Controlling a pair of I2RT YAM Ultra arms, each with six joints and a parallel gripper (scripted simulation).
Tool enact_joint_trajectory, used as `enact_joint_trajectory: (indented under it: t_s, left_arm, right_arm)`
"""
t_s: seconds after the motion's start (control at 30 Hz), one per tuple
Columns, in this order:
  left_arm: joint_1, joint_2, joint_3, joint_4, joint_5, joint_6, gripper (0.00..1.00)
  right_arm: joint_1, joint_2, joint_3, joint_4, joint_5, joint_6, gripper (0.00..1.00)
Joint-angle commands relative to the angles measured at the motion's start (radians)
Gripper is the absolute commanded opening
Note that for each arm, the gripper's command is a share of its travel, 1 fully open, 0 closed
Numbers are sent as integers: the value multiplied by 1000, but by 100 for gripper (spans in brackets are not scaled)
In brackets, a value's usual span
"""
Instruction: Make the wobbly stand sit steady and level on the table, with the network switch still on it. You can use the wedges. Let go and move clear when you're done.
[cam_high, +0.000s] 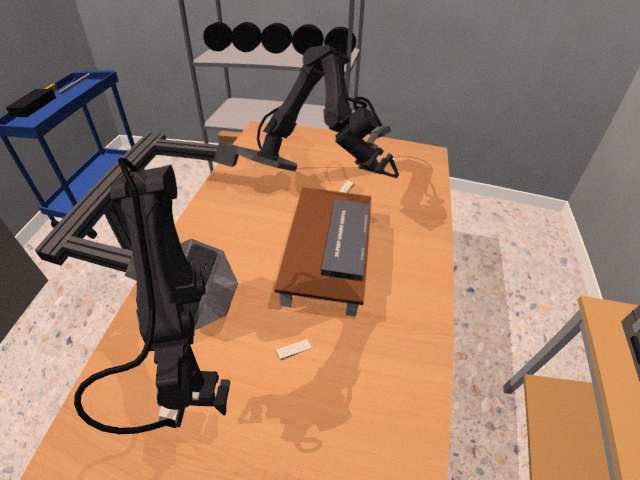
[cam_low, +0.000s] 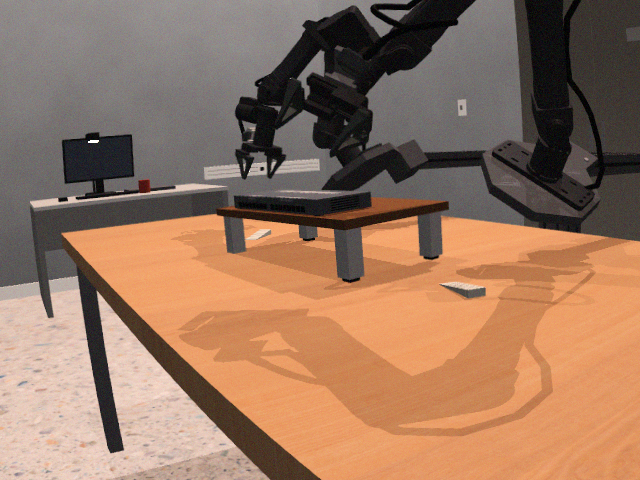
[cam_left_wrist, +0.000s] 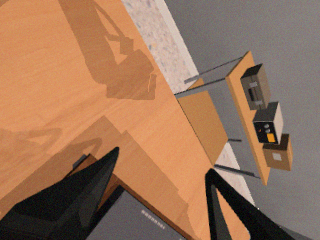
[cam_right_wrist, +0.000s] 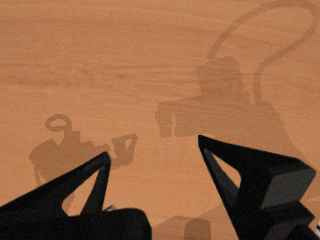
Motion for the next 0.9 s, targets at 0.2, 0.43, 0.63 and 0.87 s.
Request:
enact_joint_trajectory:
  t_s: [0.2, 0.43, 0.63, 0.87]
  left_arm:
    - [-16, -15, 14, 2, -7, 6, 100]
    - [-16, -15, 14, 2, -7, 6, 100]
    - [-16, -15, 14, 3, -6, 6, 100]
    - [-16, -15, 14, 3, -6, 6, 100]
  right_arm:
    - [-1, -14, 15, 8, 3, -1, 100]
    - [-1, -14, 15, 8, 3, -1, 100]
    - [-1, -14, 15, 8, 3, -1, 43]
    - [-1, -14, 15, 8, 3, -1, 43]
